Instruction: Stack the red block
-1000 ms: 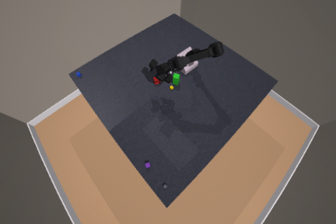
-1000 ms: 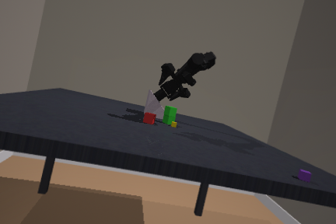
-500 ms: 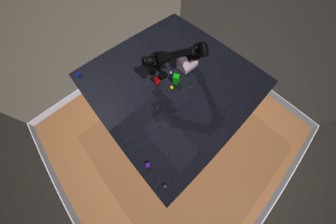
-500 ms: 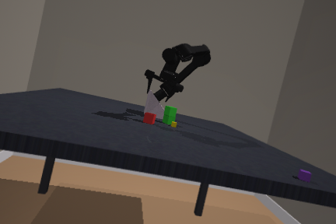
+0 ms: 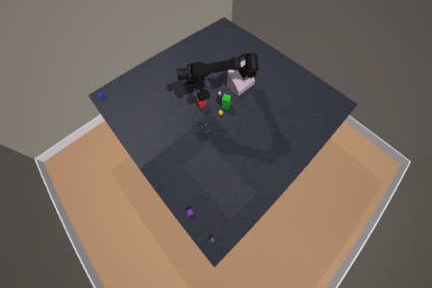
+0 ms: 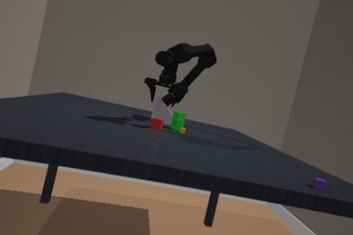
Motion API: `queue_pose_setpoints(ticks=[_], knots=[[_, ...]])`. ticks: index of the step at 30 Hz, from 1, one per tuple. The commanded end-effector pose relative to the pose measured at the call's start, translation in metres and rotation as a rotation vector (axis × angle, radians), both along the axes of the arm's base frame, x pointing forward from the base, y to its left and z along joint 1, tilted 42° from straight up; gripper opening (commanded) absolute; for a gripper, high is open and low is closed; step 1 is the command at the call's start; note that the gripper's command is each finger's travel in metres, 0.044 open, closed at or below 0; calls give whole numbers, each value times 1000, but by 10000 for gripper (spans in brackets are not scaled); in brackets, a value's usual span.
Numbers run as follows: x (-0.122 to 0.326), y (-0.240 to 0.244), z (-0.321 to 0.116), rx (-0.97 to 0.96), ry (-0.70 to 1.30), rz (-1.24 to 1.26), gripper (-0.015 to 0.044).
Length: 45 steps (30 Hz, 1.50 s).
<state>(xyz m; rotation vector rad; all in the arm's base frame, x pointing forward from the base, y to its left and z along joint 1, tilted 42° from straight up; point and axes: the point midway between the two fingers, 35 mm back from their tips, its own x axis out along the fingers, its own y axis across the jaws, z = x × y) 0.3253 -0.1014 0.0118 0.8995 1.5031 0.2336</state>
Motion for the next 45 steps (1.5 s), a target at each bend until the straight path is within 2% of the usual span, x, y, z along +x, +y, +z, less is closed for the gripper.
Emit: queue_pose_setpoints(ticks=[1,6,45], knots=[[1,14,-15,11,10,1,440],[1,34,-37,13,10,1,440],[6,69,-76,15,9,1,440]])
